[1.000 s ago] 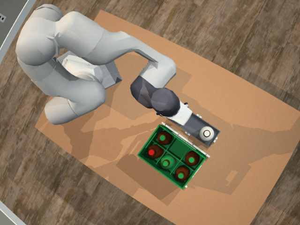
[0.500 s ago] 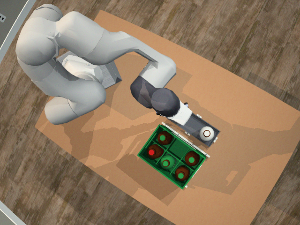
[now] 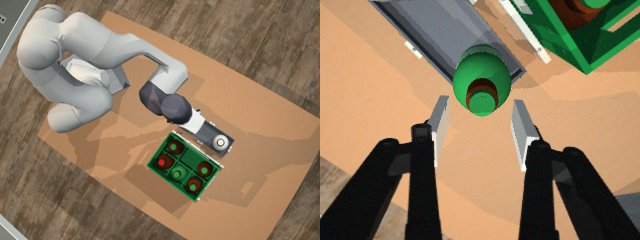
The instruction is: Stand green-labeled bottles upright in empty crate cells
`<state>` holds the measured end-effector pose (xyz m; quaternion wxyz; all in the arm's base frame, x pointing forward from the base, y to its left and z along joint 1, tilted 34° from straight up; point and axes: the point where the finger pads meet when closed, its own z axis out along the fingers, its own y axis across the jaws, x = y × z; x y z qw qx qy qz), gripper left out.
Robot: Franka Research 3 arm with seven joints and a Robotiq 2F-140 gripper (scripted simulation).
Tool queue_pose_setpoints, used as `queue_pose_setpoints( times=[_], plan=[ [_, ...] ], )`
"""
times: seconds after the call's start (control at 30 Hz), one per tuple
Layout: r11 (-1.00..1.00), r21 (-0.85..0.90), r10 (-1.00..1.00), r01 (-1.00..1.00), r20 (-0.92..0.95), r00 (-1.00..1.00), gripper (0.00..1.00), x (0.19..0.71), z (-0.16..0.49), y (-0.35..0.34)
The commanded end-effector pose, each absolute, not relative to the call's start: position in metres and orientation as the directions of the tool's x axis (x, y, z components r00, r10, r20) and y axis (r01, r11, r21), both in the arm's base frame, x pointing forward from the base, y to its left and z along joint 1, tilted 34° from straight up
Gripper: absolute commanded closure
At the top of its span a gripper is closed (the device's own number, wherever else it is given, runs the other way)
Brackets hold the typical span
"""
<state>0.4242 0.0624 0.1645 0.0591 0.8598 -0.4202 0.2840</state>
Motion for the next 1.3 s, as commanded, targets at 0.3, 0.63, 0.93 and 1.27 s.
queue_pose_setpoints(
  times=[0.3,0.63,0.93,1.27],
  plan=[
    [-0.644,-0.134,-0.685,-0.753,0.539,0.490,0.62,0.425,0.164,0.063],
    [-0.644,-0.134,-0.685,-0.753,0.539,0.490,0.62,0.428,0.159,0.061],
    [-0.644,-0.134,-0.685,-0.753,0.539,0.490,0.62,0.431,0.152,0.059],
    [-0.644,-0.134,-0.685,-0.753,0.539,0.490,0.62,0.437,0.142,0.054]
  ],
)
